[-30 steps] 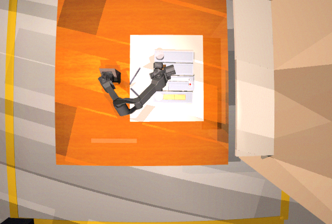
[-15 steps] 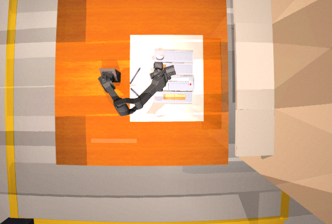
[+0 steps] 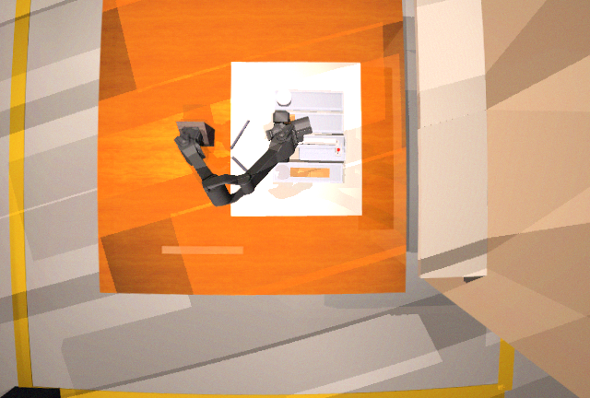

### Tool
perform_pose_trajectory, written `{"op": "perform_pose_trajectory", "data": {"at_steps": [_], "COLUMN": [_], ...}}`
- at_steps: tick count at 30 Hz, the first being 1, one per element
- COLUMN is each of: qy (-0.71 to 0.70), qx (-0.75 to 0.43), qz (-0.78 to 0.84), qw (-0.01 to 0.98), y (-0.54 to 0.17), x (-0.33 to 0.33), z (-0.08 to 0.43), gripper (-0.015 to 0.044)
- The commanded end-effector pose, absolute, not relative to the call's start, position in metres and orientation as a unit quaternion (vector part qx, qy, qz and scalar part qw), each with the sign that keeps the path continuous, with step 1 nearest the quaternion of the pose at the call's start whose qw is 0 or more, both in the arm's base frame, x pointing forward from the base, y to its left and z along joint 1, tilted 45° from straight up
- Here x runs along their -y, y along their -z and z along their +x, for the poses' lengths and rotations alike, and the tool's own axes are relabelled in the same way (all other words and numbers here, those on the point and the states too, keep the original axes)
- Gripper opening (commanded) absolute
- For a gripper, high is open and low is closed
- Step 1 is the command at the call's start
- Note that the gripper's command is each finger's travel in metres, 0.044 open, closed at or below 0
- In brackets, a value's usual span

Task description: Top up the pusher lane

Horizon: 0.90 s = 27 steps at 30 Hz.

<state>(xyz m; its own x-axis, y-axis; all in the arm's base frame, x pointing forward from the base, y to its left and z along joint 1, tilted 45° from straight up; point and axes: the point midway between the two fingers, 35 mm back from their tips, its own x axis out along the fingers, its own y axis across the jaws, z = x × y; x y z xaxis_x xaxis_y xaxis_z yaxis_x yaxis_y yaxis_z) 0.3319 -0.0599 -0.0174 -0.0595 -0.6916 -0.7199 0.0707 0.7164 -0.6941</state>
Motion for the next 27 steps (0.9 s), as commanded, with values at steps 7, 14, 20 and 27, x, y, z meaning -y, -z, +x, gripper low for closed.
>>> {"op": "perform_pose_trajectory", "data": {"at_steps": [7,14,20,27], "qy": [0.298,0.298,0.298,0.298], "qx": [-0.660,-0.660,-0.660,-0.660], "qz": [-0.236,-0.236,-0.236,-0.236], "qw": [0.648,0.648,0.648,0.648], "y": [0.0194,0.0211,0.0227,0.0231], "x": [0.0638,0.0655,0.0660,0.0659], "z": [0.3336,0.3329,0.3324,0.3312], "gripper": [0.0000,0.0000,0.0000,0.0000]}}
